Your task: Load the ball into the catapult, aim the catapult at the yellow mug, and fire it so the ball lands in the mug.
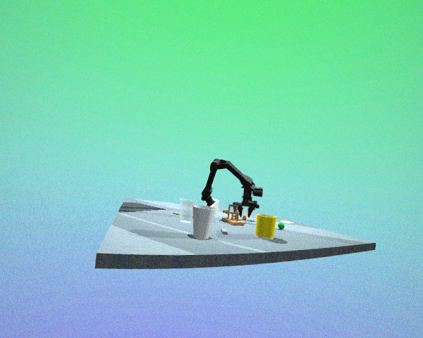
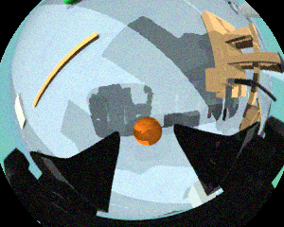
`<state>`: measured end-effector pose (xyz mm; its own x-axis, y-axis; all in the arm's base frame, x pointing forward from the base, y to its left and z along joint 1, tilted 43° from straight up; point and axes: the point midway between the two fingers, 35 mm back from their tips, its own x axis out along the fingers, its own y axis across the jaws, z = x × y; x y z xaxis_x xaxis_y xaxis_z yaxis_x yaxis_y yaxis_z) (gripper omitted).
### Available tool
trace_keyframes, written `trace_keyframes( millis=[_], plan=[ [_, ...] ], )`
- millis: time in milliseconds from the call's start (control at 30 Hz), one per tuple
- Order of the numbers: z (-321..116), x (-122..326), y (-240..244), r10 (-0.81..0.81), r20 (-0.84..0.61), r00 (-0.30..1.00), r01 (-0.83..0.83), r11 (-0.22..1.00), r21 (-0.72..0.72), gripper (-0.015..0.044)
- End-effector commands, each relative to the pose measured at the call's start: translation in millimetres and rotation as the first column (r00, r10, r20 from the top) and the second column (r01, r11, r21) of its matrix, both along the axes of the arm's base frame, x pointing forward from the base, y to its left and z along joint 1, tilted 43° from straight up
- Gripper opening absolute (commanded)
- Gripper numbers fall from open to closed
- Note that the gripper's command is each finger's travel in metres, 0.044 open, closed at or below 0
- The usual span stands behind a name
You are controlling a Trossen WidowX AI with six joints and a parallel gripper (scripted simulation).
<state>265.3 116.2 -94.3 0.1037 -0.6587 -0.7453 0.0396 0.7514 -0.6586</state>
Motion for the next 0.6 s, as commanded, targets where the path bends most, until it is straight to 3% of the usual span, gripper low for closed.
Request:
trace_keyframes(
  millis=[0, 100, 300, 500, 567],
  plan=[
    [-5.4, -0.2, -6.1, 0.005, -0.002, 1.0, -0.005, 1.0, -0.007, 0.03],
    [-7.0, 0.0, -7.7, 0.005, -0.002, 1.0, -0.005, 1.0, -0.007, 0.03],
    [-7.0, 0.0, -7.7, 0.005, -0.002, 1.0, -0.005, 1.0, -0.007, 0.0143],
    [-7.0, 0.0, -7.7, 0.005, -0.002, 1.0, -0.005, 1.0, -0.007, 0.0103],
    [-6.3, 0.0, -6.9, 0.005, -0.002, 1.0, -0.005, 1.0, -0.007, 0.005]
  ],
)
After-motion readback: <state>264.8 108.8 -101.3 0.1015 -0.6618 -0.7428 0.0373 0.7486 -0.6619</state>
